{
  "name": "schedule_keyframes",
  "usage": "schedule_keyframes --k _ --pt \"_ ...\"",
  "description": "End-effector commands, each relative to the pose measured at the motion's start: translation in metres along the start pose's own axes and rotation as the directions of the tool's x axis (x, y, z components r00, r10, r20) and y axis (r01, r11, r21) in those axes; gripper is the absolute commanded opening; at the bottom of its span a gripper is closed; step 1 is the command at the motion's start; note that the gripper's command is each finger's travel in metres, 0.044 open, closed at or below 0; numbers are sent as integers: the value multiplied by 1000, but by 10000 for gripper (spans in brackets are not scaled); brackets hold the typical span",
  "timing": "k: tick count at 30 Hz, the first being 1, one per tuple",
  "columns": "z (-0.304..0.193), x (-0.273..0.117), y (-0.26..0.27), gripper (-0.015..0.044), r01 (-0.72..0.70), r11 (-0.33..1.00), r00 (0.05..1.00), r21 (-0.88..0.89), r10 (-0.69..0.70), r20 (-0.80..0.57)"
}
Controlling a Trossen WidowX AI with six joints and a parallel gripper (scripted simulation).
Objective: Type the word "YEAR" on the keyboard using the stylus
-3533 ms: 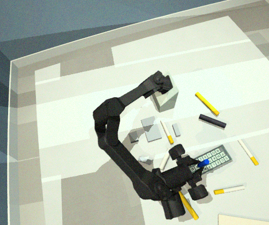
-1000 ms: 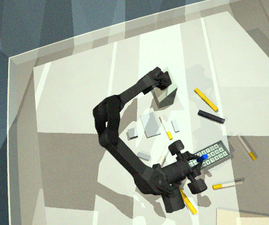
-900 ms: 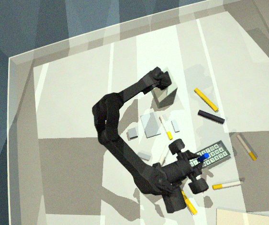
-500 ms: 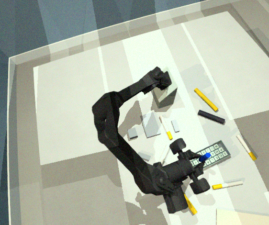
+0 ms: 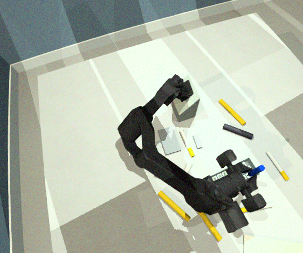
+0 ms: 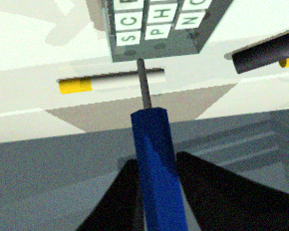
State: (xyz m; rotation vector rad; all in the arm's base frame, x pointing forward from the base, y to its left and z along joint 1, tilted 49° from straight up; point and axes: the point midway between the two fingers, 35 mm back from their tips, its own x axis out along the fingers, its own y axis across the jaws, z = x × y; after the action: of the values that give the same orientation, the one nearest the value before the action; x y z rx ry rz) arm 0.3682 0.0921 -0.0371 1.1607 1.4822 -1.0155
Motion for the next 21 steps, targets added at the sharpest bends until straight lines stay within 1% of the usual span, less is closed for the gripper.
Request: schedule_keyframes --k 1,5,11,14,21 --pt "3 6 0 0 -2 1000 1000 15 2 -5" --pt "16 12 1 0 -2 1000 1000 15 2 -5" --pt "17 13 1 0 -2 1000 1000 15 2 -5" --pt "18 15 0 79 -2 1000 1000 15 2 -4" --pt "18 15 0 81 -2 1000 1000 15 2 -4"
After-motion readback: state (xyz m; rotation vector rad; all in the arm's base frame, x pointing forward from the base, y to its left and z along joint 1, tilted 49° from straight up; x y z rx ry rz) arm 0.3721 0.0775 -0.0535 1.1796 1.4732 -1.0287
